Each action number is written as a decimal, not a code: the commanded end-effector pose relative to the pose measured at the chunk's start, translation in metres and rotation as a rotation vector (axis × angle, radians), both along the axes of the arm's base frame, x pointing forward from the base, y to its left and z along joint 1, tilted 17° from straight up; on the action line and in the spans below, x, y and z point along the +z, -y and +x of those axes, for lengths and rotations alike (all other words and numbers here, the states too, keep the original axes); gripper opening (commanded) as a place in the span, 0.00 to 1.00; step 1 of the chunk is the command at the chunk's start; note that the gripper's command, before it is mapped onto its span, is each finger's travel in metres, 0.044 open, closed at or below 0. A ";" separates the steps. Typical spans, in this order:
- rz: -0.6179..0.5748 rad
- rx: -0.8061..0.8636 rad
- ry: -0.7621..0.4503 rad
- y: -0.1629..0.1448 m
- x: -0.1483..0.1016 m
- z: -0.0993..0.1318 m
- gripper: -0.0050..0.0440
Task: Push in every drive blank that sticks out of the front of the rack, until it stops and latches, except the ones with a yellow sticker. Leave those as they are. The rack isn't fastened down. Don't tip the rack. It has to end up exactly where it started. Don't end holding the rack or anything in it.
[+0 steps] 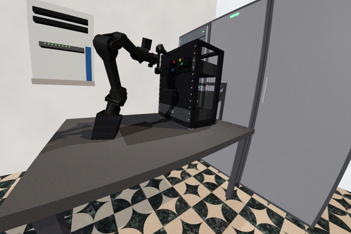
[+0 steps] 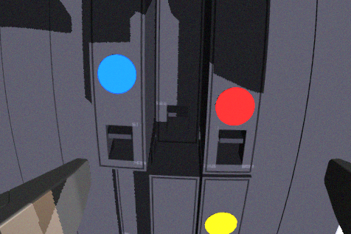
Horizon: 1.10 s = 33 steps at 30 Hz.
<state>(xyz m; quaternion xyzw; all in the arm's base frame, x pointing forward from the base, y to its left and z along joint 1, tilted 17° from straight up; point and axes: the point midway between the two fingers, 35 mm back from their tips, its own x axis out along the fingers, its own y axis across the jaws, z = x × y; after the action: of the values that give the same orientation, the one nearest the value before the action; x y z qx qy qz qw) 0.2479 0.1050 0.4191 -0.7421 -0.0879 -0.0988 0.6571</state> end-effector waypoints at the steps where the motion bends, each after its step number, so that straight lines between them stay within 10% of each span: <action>1: 0.017 0.005 0.016 0.007 0.009 -0.003 1.00; 33: 0.017 0.005 0.016 0.081 0.025 -0.008 1.00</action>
<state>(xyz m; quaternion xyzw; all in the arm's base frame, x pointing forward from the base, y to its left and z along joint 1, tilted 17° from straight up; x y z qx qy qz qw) 0.2454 0.0280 0.4332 -0.7402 -0.0821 -0.0975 0.6602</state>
